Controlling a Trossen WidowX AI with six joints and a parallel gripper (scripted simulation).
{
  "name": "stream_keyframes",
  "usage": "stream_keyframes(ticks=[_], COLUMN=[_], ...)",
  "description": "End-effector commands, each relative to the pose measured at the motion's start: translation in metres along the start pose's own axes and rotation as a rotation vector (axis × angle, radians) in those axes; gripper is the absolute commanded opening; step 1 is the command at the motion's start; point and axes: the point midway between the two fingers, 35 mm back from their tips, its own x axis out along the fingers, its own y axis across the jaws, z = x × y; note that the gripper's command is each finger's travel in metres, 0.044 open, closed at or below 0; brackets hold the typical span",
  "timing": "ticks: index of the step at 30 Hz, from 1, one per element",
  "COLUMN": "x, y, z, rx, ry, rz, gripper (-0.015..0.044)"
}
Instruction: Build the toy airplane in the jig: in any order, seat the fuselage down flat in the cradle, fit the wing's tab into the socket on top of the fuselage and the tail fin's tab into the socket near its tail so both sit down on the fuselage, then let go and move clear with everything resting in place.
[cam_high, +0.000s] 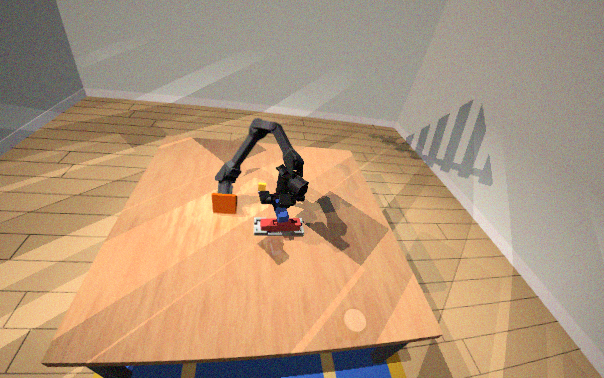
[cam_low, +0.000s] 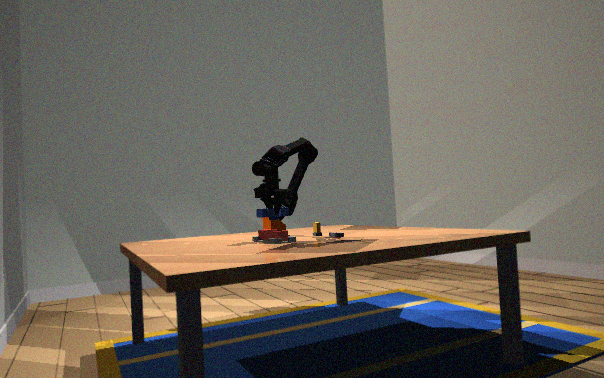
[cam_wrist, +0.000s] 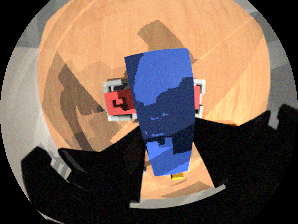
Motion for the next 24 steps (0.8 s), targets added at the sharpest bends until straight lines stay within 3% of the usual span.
stream_keyframes(ticks=[1,4,12,24], x=[0.0041,0.0055,0.0055,0.0055], y=[-0.0120,-0.0152,-0.0151,-0.0151], z=[0.0093,0.0117,0.0118,0.0118], rx=[0.078,0.101,0.101,0.101], ry=[0.003,0.005,0.005,0.005], rz=[-0.001,0.000,0.000,0.000], gripper=[0.0000,0.0000,0.0195,0.0195])
